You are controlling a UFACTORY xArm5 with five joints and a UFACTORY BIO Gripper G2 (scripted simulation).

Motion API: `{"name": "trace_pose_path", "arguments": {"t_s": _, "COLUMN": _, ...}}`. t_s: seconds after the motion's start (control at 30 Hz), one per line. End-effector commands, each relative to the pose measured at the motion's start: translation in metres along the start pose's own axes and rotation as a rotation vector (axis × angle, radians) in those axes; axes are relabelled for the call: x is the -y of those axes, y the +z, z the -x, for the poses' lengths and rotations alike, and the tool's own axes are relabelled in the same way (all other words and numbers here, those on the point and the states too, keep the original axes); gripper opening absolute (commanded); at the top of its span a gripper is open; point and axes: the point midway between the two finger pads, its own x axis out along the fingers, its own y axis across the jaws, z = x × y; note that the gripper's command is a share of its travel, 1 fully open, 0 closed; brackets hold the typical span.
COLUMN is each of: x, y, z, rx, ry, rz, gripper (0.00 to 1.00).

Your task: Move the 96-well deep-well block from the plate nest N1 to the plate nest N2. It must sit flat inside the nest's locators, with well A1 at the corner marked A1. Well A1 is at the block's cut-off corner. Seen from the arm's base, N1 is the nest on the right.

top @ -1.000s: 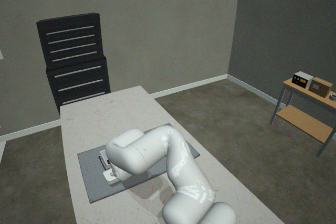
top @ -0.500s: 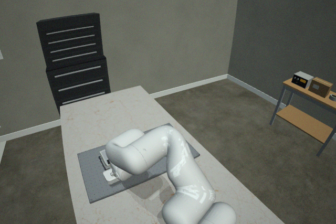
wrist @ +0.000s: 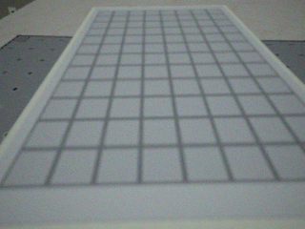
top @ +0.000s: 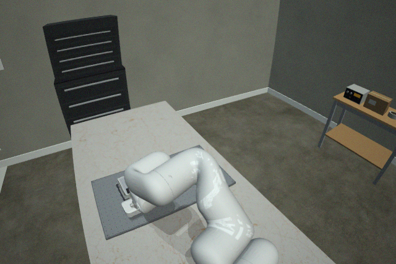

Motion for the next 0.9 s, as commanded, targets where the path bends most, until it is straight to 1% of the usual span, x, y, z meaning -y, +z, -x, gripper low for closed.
{"name": "trace_pose_path", "arguments": {"t_s": 0.0, "x": -0.0003, "y": 0.0021, "z": -0.0014, "rx": 0.006, "ry": 0.0, "rz": 0.008, "gripper": 0.0}}
{"name": "trace_pose_path", "arguments": {"t_s": 0.87, "x": -0.0003, "y": -0.0007, "z": -0.0014, "rx": 0.006, "ry": 0.0, "rz": 0.008, "gripper": 0.0}}
